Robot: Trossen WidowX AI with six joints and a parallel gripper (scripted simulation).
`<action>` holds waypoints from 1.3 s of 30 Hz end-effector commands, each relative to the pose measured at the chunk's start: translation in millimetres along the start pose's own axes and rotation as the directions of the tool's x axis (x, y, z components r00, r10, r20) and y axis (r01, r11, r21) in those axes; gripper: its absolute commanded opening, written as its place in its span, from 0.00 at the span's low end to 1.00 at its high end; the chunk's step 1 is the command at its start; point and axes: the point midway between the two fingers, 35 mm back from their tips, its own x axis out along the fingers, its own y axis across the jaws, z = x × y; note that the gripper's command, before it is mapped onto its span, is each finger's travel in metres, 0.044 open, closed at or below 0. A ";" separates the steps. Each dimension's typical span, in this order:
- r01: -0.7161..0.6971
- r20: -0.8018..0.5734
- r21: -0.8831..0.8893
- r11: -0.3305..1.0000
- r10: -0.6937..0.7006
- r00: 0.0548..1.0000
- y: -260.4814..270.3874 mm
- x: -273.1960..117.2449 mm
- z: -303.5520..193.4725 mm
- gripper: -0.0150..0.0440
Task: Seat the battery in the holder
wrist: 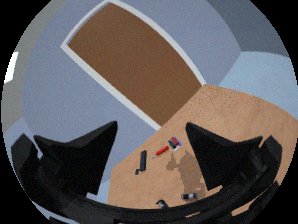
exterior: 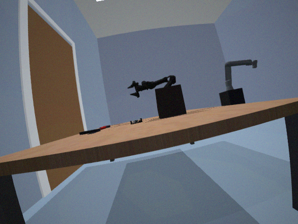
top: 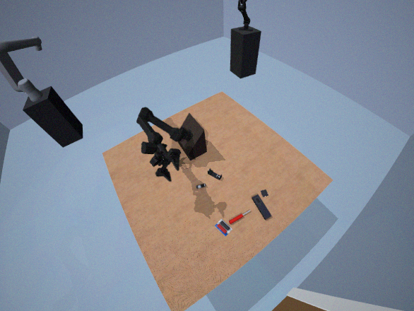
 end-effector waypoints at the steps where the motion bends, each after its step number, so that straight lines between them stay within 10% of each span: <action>1: 0.006 -0.011 0.014 1.000 -0.006 1.000 -0.9 1.6 -2.3 0.89; 7: 0.331 -0.359 0.342 0.879 -0.203 0.911 -29.6 37.7 -80.5 0.64; 14: 0.799 -0.674 0.387 0.460 -0.450 0.586 -64.3 43.3 -179.4 0.64; 24: 0.963 -0.681 0.240 -0.123 -0.728 0.077 -101.5 11.7 -267.6 0.64; 39: 0.960 -0.669 0.239 -0.146 -0.741 0.054 -104.9 10.1 -272.6 0.64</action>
